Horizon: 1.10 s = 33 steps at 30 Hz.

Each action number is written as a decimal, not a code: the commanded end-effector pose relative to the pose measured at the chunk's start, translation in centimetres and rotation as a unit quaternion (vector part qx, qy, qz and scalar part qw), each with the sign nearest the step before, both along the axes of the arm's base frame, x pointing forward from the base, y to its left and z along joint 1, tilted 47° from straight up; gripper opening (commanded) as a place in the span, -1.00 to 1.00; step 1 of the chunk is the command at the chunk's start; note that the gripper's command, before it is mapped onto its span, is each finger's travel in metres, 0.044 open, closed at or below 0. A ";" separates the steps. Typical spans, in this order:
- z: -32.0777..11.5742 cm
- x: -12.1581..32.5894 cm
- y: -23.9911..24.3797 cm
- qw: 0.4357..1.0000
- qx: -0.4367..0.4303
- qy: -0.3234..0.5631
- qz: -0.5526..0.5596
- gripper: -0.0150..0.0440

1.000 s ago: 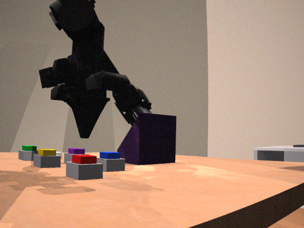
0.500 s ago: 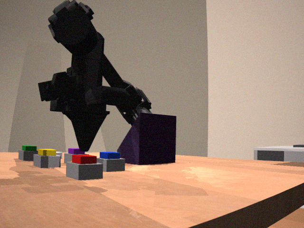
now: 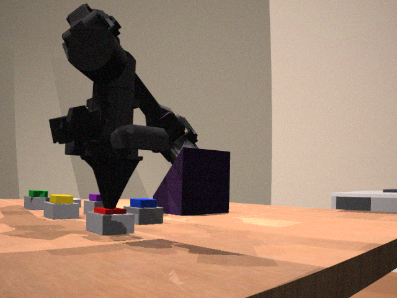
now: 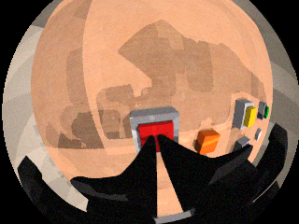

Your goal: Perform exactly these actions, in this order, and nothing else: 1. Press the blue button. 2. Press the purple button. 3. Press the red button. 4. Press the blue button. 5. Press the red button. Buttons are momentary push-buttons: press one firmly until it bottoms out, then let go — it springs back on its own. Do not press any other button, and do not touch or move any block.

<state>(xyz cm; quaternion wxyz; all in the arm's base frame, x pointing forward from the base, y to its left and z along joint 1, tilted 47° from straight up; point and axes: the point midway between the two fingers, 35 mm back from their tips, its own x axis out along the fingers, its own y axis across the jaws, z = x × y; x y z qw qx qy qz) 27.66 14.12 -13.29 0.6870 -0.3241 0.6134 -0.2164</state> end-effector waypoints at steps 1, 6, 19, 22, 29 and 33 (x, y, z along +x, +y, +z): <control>0.0 -0.1 -0.2 1.000 -0.004 0.002 0.003 -0.42; 0.0 -0.1 -0.2 1.000 -0.004 0.002 0.003 -0.42; 2.4 -0.8 2.5 1.000 -0.003 0.003 0.003 -0.33; 2.9 -3.6 5.7 1.000 0.001 0.005 0.004 -0.07; 3.5 -7.0 8.7 1.000 0.000 0.005 0.003 0.56; 3.5 -7.0 8.7 1.000 0.000 0.005 0.003 0.86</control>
